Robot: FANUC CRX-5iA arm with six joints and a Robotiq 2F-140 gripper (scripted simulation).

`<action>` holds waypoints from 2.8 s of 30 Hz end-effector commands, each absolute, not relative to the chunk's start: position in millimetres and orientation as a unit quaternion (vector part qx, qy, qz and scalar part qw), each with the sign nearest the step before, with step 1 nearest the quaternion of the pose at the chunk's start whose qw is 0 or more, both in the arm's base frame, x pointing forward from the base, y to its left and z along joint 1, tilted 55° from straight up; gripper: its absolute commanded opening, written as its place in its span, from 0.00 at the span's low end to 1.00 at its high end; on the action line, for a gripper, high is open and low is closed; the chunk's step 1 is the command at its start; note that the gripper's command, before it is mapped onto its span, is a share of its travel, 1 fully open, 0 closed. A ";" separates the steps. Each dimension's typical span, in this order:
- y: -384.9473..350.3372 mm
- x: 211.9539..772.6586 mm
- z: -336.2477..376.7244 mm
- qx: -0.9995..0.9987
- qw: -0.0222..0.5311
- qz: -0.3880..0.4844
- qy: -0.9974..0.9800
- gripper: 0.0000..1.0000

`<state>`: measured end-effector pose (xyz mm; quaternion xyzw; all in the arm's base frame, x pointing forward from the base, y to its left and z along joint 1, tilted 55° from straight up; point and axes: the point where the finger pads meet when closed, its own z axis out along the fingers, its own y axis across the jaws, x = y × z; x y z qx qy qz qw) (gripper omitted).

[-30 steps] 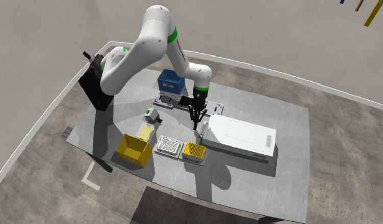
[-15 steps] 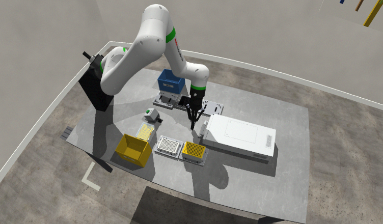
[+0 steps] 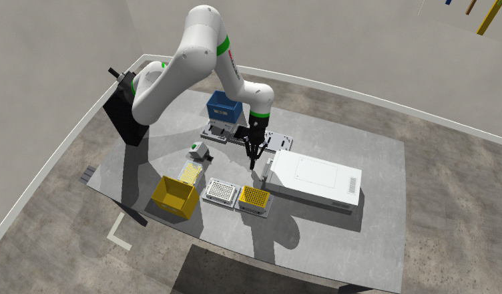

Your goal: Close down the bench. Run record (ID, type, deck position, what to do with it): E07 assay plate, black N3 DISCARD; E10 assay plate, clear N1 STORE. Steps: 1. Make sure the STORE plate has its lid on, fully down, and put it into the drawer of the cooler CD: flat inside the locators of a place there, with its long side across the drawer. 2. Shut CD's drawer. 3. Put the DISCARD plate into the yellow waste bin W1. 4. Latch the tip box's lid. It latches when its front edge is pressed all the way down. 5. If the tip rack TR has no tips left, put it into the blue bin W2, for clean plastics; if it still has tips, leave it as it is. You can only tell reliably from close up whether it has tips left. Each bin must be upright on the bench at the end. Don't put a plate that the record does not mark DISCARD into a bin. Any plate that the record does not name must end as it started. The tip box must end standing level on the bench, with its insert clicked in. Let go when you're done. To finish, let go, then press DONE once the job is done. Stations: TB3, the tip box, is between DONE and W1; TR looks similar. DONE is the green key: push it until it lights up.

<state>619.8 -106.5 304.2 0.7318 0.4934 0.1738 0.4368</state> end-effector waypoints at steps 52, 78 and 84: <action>-103.2 568.1 341.6 0.732 0.437 0.174 0.493 0.10; -101.6 544.3 358.6 0.732 0.437 0.174 0.493 0.10; -101.1 537.8 363.3 0.732 0.437 0.174 0.493 0.10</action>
